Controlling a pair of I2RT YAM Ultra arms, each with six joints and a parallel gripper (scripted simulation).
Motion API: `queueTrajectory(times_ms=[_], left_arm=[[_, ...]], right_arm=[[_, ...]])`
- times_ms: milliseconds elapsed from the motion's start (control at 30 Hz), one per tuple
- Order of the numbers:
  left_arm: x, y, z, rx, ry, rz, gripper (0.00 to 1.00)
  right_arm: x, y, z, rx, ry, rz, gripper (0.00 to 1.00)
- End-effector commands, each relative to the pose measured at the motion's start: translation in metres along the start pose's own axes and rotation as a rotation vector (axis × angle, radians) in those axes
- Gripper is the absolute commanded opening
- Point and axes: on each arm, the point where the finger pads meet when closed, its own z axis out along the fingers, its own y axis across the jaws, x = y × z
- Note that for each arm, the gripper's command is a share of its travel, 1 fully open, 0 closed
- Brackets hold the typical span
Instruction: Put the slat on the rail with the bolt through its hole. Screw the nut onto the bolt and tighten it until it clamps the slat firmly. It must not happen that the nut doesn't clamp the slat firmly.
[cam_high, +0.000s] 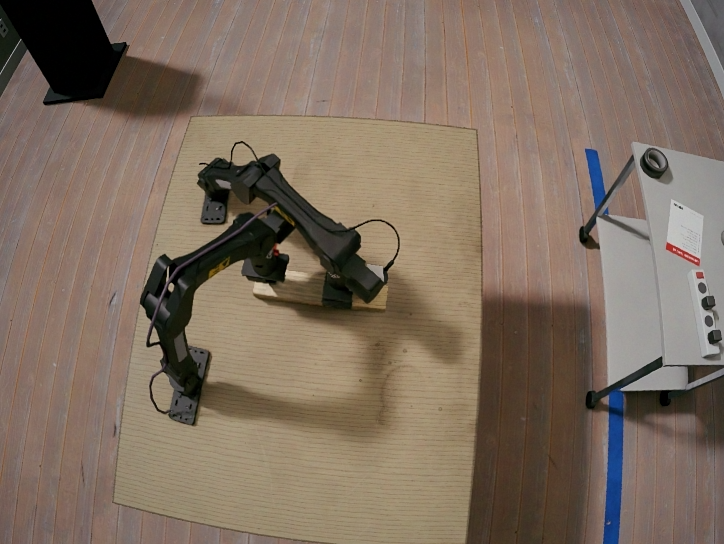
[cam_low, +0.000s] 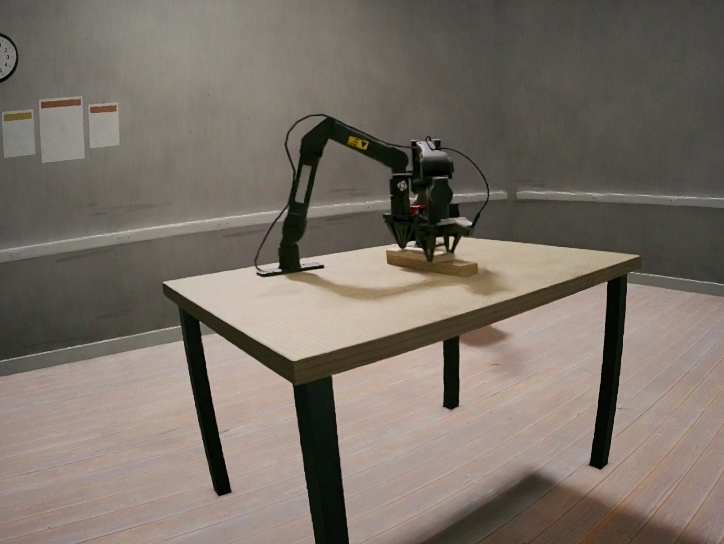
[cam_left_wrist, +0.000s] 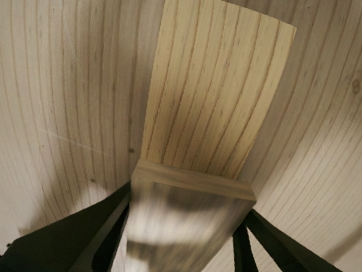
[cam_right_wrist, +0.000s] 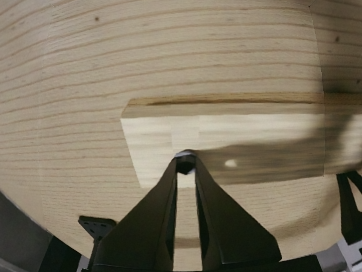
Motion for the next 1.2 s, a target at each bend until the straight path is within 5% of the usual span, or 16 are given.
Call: queueTrajectory(times_ms=[0,1167], left_arm=[[-0.0016,-0.0008,-0.0058,0.007,-0.013,0.0,0.72],[-0.0016,-0.0008,-0.0058,0.007,-0.013,0.0,0.72]], right_arm=[[-0.0009,-0.0003,-0.0042,0.003,-0.012,0.197,0.12],[-0.0008,-0.0003,-0.0039,-0.007,-0.014,1.392,0.12]])
